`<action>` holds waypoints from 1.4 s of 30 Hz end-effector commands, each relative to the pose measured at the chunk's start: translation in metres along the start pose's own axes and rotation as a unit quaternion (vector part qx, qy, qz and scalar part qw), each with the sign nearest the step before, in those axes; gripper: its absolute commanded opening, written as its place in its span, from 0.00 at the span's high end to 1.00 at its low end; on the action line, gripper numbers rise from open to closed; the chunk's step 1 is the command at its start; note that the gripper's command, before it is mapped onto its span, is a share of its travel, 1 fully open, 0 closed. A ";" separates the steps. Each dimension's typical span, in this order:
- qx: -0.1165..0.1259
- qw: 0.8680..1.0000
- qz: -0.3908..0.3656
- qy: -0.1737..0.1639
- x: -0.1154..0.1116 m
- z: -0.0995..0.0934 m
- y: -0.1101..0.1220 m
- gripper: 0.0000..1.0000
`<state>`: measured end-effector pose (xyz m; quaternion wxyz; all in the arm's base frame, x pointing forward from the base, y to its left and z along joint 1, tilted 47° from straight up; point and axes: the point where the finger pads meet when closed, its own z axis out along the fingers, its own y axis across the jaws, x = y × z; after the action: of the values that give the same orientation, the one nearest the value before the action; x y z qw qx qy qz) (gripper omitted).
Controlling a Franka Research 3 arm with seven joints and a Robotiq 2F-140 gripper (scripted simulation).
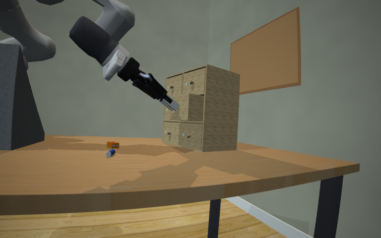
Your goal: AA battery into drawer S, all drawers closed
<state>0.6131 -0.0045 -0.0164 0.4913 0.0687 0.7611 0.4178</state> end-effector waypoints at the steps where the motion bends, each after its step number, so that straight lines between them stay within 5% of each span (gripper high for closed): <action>1: -0.001 1.000 -0.005 0.000 0.001 -0.002 0.000 0.92; 27: -0.001 1.000 -0.005 0.000 0.002 -0.004 0.000 0.92; 42: -0.001 1.000 -0.005 0.000 0.002 -0.004 0.000 0.80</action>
<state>0.6094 -0.0049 -0.0170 0.4916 0.0680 0.7608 0.4181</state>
